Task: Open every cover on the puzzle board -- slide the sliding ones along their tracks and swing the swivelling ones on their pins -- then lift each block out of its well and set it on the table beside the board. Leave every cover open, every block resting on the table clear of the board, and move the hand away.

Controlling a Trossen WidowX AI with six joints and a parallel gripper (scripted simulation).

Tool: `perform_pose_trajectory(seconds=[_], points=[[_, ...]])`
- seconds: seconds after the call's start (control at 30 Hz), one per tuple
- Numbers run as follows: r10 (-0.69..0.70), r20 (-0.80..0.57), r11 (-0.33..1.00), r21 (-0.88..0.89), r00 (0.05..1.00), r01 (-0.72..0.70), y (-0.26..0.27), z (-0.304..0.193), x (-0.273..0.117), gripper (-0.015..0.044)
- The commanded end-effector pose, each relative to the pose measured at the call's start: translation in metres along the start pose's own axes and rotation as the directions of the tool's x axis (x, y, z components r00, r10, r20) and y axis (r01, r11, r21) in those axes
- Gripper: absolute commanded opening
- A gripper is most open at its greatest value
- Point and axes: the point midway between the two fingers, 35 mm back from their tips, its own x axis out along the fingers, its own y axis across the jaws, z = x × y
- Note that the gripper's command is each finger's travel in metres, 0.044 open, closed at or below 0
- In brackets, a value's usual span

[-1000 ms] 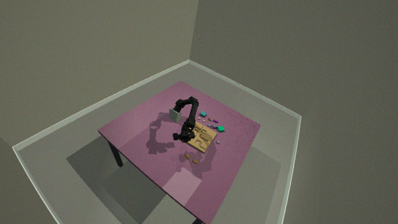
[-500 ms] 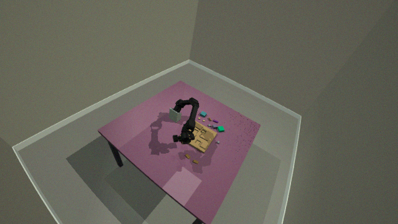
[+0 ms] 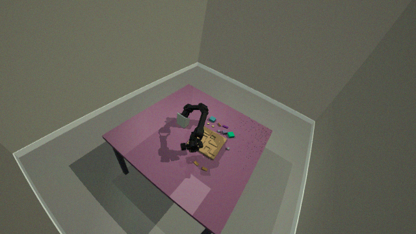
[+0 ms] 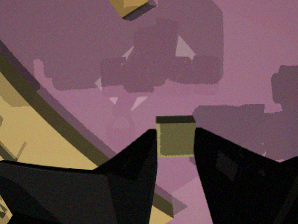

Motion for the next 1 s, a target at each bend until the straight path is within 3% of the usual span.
perform_pose_trajectory(seconds=[0.0,0.97], points=[[0.004,-0.007,1.000,0.008,1.000,-0.004,-0.001,-0.002,0.009,0.0080],[0.007,-0.009,1.000,0.007,1.000,-0.007,0.000,-0.006,0.056,0.0080]])
